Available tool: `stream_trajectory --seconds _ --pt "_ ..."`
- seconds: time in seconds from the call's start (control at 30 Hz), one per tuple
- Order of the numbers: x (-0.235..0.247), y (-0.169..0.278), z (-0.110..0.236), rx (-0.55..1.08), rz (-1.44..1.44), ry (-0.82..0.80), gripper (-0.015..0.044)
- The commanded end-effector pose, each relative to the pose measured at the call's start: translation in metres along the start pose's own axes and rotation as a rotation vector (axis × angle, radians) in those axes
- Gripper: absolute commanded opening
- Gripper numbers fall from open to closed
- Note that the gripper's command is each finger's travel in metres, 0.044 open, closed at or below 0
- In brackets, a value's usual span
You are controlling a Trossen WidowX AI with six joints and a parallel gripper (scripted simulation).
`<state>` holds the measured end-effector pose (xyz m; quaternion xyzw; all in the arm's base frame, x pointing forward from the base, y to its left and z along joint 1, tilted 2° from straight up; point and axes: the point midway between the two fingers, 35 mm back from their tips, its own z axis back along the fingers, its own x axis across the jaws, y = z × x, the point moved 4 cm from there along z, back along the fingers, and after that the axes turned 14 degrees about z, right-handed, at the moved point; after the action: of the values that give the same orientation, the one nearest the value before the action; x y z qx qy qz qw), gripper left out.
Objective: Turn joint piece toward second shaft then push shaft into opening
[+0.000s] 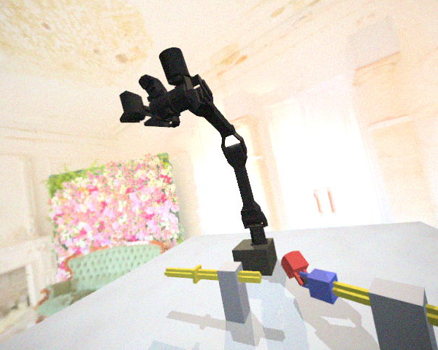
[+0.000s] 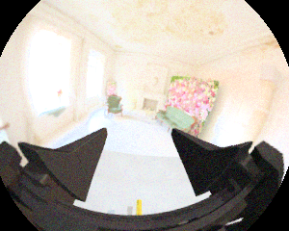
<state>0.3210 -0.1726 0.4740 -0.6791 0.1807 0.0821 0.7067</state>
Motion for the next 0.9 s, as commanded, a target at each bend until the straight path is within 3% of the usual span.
stream_trajectory --seconds 0.0,0.13,0.87 --pt "0.000 0.000 0.000 0.000 0.000 0.000 0.0426" --pt "0.005 0.004 0.004 -0.005 0.022 -0.046 0.0440" --pt "0.063 0.090 0.083 0.048 0.376 -0.712 0.0440"
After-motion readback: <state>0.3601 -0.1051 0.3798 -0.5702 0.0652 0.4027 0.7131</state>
